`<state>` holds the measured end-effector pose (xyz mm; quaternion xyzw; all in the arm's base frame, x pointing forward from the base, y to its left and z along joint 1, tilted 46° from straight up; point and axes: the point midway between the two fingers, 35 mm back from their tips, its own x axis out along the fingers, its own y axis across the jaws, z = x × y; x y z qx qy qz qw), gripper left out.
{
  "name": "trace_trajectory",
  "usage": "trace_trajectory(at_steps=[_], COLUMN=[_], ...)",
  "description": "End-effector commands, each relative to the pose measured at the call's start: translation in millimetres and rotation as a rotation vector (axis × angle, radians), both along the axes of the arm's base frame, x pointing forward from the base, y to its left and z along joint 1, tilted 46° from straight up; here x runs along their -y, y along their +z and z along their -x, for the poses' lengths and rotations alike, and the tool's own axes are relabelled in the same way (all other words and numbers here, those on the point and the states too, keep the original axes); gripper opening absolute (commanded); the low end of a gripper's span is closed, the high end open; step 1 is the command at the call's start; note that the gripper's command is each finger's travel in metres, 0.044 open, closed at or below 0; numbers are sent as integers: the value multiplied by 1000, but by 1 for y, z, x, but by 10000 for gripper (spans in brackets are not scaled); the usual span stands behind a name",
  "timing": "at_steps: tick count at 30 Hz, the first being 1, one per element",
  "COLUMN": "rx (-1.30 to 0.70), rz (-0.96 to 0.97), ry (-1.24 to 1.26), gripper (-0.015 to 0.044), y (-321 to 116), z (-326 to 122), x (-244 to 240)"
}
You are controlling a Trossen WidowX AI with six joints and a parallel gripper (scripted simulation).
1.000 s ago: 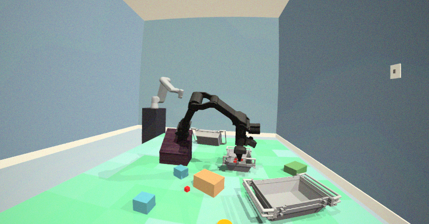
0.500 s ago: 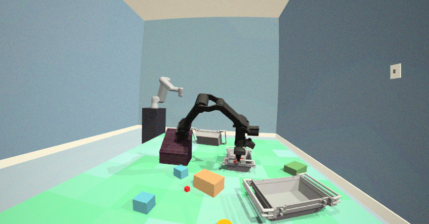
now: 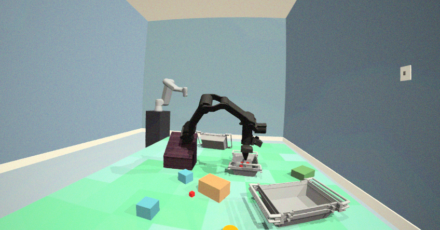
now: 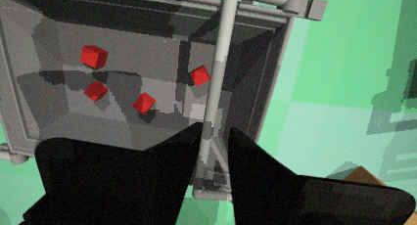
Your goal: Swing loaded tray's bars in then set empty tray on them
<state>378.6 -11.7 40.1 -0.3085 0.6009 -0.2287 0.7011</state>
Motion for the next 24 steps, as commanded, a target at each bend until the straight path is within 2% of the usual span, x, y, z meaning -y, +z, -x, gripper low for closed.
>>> trace_trajectory(at_steps=[1, 20, 24], rx=[-6, -6, -6], rz=[1, 1, -6], ry=[3, 3, 4], gripper=[88, 88, 88], y=[-2, -2, 15], z=[1, 1, 0], x=[0, 0, -20])
